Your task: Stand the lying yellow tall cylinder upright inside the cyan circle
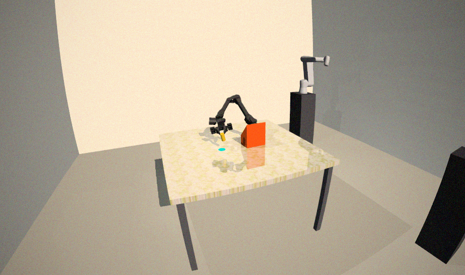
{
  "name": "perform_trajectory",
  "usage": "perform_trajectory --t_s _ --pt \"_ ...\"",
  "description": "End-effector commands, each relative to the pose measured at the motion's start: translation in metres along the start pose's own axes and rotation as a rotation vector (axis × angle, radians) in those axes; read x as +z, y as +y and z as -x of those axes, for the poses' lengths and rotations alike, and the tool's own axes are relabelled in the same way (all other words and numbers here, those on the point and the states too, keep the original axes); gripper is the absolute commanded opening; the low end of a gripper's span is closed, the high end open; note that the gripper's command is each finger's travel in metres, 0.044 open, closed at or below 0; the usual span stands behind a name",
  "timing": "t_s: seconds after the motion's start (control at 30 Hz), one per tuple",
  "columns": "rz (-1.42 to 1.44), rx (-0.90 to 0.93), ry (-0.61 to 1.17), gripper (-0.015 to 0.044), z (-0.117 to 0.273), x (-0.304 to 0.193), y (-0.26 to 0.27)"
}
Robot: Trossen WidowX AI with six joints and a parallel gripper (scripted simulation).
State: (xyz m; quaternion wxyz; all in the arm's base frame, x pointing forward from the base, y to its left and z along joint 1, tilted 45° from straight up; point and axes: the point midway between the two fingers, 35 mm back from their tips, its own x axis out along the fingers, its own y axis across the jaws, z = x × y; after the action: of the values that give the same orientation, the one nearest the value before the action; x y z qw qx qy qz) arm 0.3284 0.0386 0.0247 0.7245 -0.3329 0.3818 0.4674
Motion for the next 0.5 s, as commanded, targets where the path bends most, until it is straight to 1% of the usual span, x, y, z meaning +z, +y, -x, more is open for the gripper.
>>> perform_trajectory --t_s 0.0,0.47 --pt "0.023 -0.018 -0.036 0.0105 0.0045 0.0021 0.0005" --pt "0.073 -0.063 -0.126 0.0105 0.0129 0.0041 -0.0007"
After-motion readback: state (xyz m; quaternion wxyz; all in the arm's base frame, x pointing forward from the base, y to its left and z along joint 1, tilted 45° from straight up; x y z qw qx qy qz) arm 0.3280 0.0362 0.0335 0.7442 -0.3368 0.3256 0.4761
